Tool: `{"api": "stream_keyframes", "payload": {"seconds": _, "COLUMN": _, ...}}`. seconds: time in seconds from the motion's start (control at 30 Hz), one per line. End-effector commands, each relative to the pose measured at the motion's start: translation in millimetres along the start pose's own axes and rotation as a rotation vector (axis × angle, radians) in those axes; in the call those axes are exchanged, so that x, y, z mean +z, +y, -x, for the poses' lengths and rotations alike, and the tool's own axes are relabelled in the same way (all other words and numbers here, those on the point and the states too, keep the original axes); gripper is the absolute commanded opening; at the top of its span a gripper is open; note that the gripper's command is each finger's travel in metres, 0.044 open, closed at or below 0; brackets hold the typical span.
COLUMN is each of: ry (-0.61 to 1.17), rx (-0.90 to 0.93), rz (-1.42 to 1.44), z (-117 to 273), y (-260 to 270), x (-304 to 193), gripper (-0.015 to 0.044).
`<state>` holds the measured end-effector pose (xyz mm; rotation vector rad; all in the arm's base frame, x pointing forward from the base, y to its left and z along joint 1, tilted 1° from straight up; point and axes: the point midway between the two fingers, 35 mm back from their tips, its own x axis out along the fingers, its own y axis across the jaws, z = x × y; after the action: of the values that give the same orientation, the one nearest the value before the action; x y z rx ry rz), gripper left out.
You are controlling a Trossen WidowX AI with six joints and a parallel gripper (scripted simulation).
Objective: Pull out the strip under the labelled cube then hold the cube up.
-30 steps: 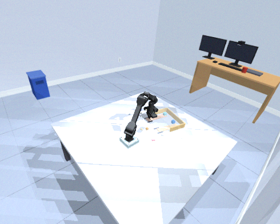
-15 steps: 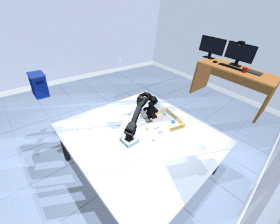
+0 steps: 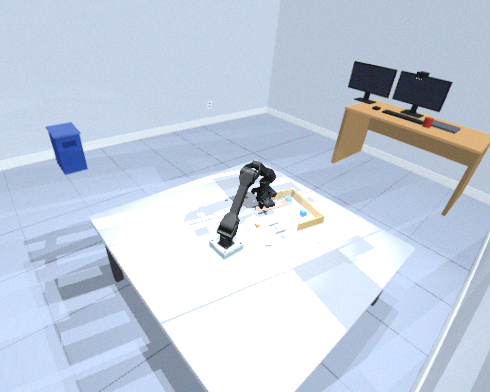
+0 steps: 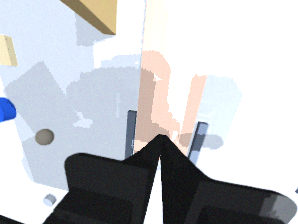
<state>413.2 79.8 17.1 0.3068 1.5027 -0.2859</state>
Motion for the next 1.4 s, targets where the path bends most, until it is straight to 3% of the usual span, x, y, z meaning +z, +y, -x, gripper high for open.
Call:
{"api": "stream_keyframes", "payload": {"seconds": 0.0, "ry": -0.002, "rx": 0.002, "rz": 0.004, "z": -1.0, "y": 0.2, "x": 0.5, "gripper": 0.0000}}
{"api": "stream_keyframes", "payload": {"seconds": 1.37, "ry": -0.001, "rx": 0.002, "rz": 0.004, "z": -4.6, "y": 2.0, "x": -3.2, "gripper": 0.0000}}
